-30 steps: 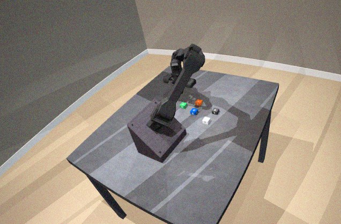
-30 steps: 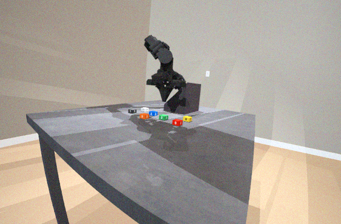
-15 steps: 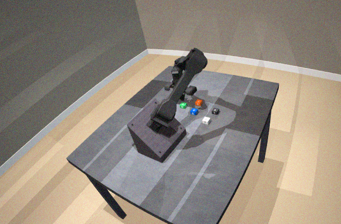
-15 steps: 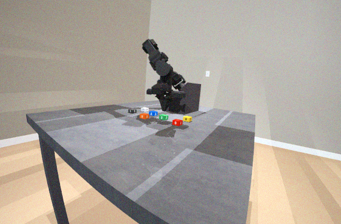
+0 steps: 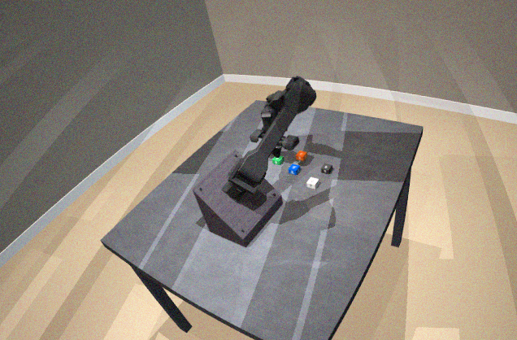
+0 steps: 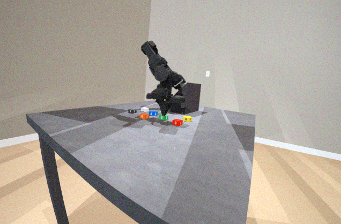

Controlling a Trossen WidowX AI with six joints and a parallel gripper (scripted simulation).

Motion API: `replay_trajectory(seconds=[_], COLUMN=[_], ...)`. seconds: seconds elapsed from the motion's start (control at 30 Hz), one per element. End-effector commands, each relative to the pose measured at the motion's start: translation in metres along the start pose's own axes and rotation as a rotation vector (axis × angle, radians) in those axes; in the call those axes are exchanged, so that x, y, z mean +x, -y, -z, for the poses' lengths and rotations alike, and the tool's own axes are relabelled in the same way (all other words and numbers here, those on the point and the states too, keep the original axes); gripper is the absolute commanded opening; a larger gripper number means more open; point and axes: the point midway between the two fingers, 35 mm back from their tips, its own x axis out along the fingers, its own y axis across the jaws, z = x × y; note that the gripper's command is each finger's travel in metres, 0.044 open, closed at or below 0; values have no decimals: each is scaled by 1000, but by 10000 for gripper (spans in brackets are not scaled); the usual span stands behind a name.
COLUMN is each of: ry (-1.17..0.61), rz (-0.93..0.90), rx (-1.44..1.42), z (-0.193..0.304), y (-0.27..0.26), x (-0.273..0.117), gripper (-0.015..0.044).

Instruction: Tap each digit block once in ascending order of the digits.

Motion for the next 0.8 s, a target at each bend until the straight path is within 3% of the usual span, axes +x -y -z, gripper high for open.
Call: replay_trajectory(seconds=[0.0, 0.47, 0.63, 0.77], ry=[-8, -8, -8, -8], rz=[8, 6, 4, 4], rx=[-12, -12, -13, -13], z=[4, 3, 2, 3], y=[0, -1, -2, -2], x=[5, -29, -103, -107], gripper=[20, 20, 20, 20])
